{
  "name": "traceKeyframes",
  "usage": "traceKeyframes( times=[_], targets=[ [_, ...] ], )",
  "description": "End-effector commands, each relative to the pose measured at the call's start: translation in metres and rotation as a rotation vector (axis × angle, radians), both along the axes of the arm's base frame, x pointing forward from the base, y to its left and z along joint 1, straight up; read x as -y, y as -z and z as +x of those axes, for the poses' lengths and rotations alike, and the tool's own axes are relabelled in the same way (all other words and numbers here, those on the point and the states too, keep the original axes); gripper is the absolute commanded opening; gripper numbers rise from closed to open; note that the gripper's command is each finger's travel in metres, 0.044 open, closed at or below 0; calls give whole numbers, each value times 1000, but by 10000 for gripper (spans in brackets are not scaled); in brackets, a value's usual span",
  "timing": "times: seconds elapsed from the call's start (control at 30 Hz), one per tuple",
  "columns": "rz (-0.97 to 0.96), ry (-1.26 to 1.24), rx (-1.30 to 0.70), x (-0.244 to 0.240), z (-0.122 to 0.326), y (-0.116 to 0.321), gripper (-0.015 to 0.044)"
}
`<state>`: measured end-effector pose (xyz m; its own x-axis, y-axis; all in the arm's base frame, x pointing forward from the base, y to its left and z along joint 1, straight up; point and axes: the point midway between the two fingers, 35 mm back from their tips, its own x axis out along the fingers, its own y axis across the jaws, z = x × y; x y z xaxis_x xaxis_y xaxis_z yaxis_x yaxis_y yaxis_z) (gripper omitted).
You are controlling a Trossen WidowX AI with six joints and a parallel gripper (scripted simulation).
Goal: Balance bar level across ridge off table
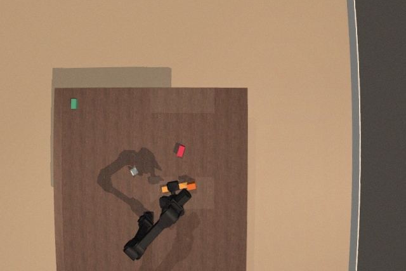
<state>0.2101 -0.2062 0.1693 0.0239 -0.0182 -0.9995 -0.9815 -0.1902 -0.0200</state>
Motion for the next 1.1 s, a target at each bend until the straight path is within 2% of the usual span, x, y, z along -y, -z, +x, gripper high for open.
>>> traceKeyframes(
  times=[0.0, 0.47, 1.07],
  targets=[
    [1, -13, -7, -1, -1, 6, 315],
    [1, -13, -7, 0, 0, 96, 315],
    [1, -13, -7, 0, 0, 115, 315]
  ],
)
